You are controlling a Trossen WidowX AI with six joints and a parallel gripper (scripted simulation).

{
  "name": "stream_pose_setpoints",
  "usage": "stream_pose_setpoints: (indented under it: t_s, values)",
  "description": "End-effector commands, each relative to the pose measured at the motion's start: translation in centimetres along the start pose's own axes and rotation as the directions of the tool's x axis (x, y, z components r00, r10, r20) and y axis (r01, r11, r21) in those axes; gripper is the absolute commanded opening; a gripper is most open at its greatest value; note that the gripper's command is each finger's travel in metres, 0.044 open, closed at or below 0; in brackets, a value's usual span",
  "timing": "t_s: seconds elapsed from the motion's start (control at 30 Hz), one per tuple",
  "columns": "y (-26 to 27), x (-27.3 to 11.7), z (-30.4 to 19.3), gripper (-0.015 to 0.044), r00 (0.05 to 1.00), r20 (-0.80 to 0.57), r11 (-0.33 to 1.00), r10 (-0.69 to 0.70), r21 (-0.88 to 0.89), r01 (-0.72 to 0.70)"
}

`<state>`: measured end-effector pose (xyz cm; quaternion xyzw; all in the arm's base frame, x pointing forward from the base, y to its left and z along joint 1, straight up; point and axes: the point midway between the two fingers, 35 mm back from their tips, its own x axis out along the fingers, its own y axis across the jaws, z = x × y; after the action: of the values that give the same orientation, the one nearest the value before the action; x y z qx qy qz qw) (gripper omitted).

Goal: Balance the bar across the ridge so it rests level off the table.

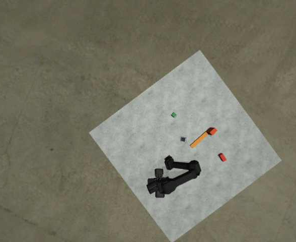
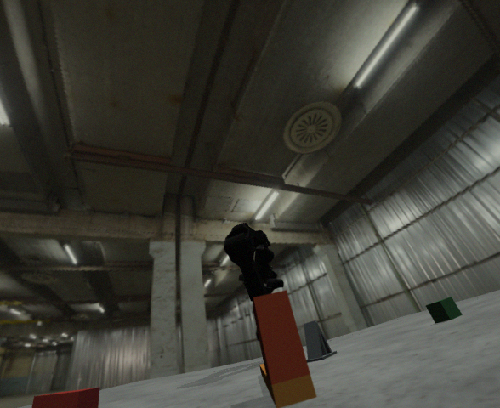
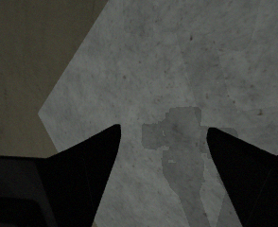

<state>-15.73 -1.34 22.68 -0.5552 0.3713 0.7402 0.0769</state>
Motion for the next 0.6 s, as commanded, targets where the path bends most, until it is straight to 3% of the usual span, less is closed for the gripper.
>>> stream_pose_setpoints:
  t_s: [0.0, 0.57]
  values:
    - [-0.5, -0.4, 1.0, 0.0315, 1.0, 0.021, 0.995, -0.019, 0.096, 0.017]
    - [-3.7, -2.3, 5.1, 0.0315, 0.988, 0.117, 0.851, -0.103, 0.524, 0.026]
